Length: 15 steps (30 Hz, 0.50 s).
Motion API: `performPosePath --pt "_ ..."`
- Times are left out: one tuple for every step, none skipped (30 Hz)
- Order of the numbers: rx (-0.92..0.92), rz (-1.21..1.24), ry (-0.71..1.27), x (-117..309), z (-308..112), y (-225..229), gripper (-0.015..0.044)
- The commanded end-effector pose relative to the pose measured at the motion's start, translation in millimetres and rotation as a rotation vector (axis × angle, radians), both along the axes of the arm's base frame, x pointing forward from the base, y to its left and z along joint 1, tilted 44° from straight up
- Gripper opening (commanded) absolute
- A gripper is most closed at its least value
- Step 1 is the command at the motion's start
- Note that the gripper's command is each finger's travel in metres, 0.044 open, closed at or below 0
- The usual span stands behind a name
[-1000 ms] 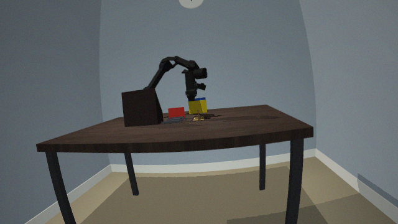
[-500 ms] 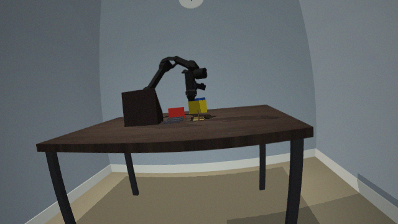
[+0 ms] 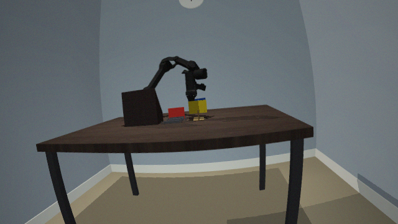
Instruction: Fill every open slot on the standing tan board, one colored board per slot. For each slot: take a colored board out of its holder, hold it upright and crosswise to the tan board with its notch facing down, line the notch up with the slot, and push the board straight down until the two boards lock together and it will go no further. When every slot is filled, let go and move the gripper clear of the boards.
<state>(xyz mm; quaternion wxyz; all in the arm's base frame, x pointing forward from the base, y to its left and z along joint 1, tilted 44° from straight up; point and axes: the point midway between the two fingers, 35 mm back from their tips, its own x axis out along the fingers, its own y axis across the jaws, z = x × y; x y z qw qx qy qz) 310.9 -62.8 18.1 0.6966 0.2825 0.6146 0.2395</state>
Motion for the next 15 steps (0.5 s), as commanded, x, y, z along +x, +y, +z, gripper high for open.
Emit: performPosePath --pt "0.002 -0.004 0.007 -0.8 -1.7 1.3 0.0000" --pt "0.002 -0.004 0.007 -0.7 -1.8 1.5 0.0000" --pt "0.002 -0.004 0.007 -0.7 -2.0 1.6 0.0000" --pt "0.002 -0.004 0.007 -0.6 -2.2 1.8 0.0000" --pt "0.002 -0.004 0.007 -0.6 -2.4 2.0 0.0000" --pt "0.002 -0.004 0.007 -0.5 -2.5 2.2 0.0000" --pt "0.002 -0.004 0.007 -0.5 -2.7 2.3 0.0000" --pt "0.002 -0.004 0.007 -0.4 -2.9 2.5 0.0000" --pt "0.002 -0.004 0.007 -0.4 -3.0 2.7 0.0000" --pt "0.002 -0.004 0.007 -0.4 -3.2 2.8 0.0000" --pt "0.002 -0.004 0.007 -0.3 -3.4 3.0 0.0000" --pt "0.002 -0.004 0.007 -0.3 -3.5 3.2 0.0000" --pt "0.002 -0.004 0.007 -0.2 -3.7 3.3 0.0000" --pt "0.002 -0.004 0.007 -0.2 -3.9 3.5 0.0000" --pt "0.002 -0.004 0.007 -0.1 -4.1 3.7 0.0000"
